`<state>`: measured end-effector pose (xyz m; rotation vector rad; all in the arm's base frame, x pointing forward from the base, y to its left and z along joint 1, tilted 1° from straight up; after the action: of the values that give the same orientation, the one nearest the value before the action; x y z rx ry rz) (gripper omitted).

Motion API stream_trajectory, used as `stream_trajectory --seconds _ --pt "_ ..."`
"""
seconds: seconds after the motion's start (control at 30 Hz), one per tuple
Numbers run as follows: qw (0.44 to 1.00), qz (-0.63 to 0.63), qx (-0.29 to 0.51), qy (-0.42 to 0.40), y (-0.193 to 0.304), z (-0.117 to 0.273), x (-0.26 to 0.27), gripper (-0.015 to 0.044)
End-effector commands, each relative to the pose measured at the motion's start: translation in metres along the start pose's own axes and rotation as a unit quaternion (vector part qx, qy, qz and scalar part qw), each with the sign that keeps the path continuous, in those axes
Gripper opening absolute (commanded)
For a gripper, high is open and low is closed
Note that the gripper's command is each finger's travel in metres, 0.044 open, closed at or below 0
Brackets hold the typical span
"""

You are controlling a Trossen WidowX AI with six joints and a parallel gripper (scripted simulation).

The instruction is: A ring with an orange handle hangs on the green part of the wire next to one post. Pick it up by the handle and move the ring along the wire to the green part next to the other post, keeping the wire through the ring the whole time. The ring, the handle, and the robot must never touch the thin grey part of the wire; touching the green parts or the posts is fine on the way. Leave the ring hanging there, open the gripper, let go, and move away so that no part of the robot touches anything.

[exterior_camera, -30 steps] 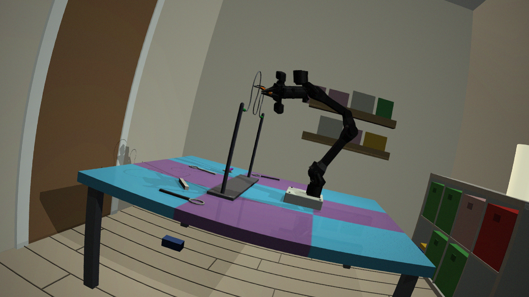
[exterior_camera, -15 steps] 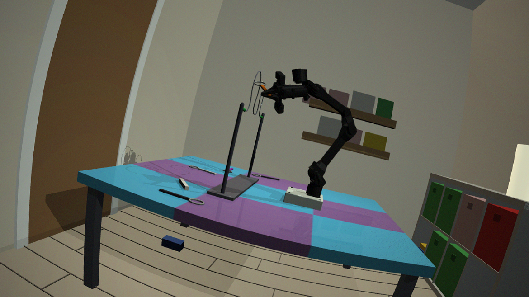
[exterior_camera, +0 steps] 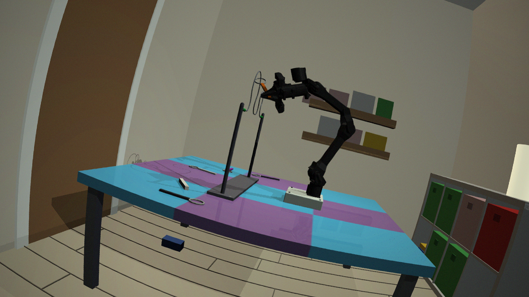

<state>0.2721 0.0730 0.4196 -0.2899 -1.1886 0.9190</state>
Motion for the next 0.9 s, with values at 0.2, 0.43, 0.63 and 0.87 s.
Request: stream_trajectory --seconds 0.2,0.43,0.63,0.87 --pt "0.998 0.053 -0.004 0.029 -0.0006 0.0002 -0.0004 -0.0150" --pt "0.995 0.091 -0.006 0.051 -0.0001 -0.0001 -0.0014 -0.0150" --pt "0.990 0.123 -0.007 0.069 0.0003 -0.0004 -0.0023 -0.0150" --pt "0.983 0.160 -0.008 0.091 0.0006 -0.0006 -0.0035 -0.0150"
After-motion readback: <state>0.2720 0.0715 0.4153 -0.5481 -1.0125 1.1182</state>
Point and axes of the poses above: the point midway between the two fingers, 35 mm back from their tips, its own z axis back along the fingers, its own x axis across the jaws, y = z × x, the point moved 4 cm from there along z, back along the fingers, and after that the axes turned 10 degrees about z, right-handed, at the moved point
